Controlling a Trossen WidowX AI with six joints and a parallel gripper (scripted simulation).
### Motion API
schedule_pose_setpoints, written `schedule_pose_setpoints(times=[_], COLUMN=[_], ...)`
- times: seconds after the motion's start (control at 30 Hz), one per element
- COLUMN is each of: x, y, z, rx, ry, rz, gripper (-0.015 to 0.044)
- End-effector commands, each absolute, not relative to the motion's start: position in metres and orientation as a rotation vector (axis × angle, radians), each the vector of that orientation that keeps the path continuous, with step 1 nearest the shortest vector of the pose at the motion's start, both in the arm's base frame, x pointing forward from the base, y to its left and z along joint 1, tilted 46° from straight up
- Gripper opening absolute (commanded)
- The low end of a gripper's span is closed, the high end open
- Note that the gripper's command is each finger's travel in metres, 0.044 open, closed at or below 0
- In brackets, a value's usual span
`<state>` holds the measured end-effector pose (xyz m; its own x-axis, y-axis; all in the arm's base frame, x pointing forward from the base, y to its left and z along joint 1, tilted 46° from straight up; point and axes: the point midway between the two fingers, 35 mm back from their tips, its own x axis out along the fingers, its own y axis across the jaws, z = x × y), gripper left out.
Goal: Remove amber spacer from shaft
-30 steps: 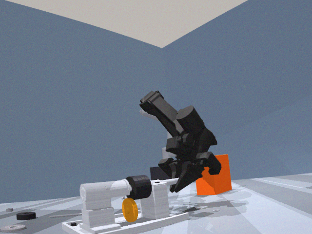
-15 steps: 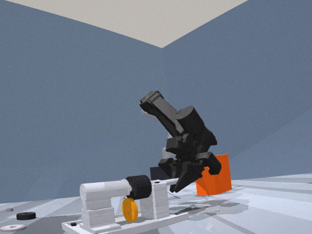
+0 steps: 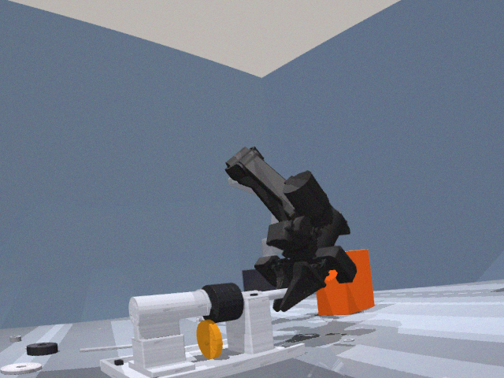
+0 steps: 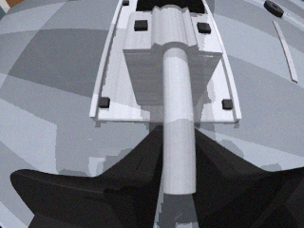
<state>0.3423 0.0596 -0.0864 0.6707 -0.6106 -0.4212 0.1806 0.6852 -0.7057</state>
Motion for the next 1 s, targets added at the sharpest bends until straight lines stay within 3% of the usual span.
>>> schedule_pose_setpoints(times=[0.0,0.97], x=[0.345,0.356], y=[0.06,0.058], z=[-0.086,-0.085], rx=[-0.678,-0.678], ry=[0.7,0.699], rz=[-0.486,-0.486], gripper=[0.0,0.0])
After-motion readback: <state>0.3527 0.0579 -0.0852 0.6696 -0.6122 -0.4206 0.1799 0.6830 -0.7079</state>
